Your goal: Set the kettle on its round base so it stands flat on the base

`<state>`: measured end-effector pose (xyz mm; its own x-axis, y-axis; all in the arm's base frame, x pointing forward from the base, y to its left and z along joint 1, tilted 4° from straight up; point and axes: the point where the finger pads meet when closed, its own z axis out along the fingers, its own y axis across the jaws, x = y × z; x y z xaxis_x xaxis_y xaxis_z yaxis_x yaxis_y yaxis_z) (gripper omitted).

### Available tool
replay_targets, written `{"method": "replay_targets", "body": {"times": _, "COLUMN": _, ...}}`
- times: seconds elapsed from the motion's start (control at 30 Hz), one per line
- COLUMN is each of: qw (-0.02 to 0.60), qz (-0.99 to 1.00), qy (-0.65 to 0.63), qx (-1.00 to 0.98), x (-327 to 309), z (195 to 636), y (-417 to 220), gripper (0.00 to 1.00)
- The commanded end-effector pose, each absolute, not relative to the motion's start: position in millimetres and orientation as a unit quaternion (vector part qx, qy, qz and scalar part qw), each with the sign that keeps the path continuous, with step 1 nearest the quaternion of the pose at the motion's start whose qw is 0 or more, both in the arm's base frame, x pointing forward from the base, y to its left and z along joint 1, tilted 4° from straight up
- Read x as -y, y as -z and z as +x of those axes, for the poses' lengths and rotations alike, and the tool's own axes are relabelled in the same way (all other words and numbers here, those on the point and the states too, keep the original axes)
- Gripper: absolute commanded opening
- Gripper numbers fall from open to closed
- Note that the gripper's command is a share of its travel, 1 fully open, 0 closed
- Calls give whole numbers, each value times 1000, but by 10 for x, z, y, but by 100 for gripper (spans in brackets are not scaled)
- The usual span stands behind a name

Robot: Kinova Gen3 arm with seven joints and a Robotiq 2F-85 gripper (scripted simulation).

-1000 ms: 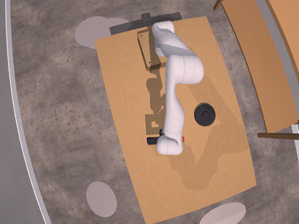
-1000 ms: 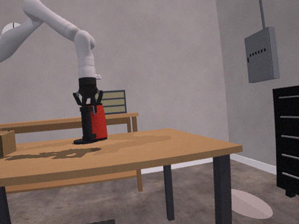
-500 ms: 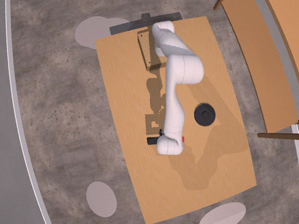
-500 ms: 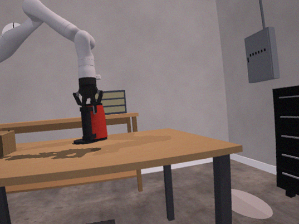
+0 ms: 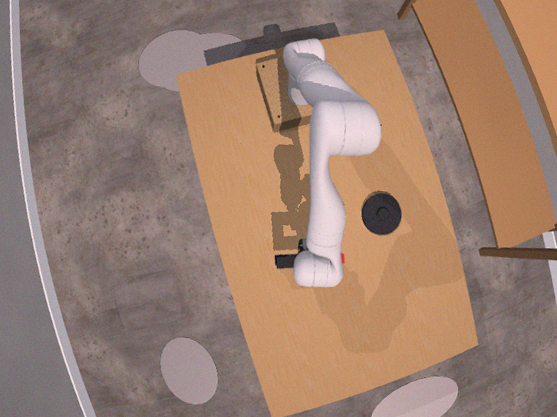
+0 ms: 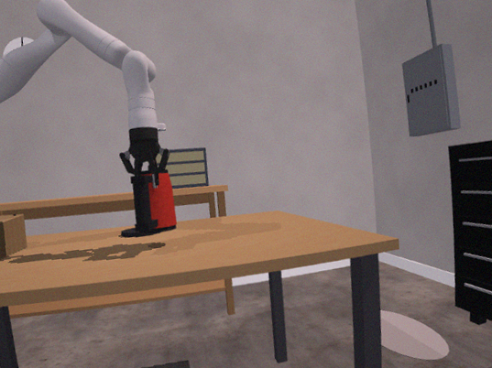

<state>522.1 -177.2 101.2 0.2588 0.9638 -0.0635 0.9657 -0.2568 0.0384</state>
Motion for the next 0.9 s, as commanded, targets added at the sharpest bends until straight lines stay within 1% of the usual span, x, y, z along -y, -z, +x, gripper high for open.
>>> {"method": "replay_targets", "body": {"times": 0.0, "qw": 35, "qz": 792, "qy": 12, "qx": -610, "x": 1738, "z": 5224, "y": -1026, "gripper": 0}}
{"method": "replay_targets", "body": {"times": 0.87, "qw": 35, "qz": 792, "qy": 12, "qx": -610, "x": 1331, "z": 5133, "y": -995, "gripper": 0}}
